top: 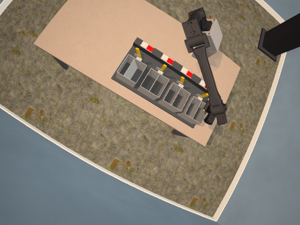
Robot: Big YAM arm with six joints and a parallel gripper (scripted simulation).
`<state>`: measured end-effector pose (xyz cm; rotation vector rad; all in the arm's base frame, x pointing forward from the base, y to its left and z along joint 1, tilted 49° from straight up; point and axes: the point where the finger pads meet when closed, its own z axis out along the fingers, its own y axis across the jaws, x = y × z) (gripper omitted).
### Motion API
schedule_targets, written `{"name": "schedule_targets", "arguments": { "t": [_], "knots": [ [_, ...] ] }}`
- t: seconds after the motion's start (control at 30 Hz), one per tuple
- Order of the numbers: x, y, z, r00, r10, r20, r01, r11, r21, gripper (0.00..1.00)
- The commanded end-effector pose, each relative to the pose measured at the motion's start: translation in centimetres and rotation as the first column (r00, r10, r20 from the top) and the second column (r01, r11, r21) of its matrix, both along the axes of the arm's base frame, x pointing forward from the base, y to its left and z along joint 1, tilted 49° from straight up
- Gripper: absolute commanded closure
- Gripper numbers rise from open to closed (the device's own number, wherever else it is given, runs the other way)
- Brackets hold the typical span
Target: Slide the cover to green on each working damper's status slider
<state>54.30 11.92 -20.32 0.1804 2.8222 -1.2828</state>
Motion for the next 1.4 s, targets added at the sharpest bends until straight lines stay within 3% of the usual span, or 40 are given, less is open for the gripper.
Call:
{"name": "schedule_targets", "arguments": {
  "t": [0.0, 0.73, 0.77, 1.37],
  "knots": [
    [0.94, 0.87, 1.24, 1.0, 0.008, 0.016, -0.008, 1.0, 0.008, 0.64],
    [0.94, 0.87, 1.24, 1.0, 0.008, 0.016, -0.008, 1.0, 0.008, 0.64],
    [0.94, 0.87, 1.24, 1.0, 0.008, 0.016, -0.008, 1.0, 0.008, 1.0],
    [0.94, 0.87, 1.24, 1.0, 0.008, 0.016, -0.008, 1.0, 0.008, 1.0]
  ]
}}
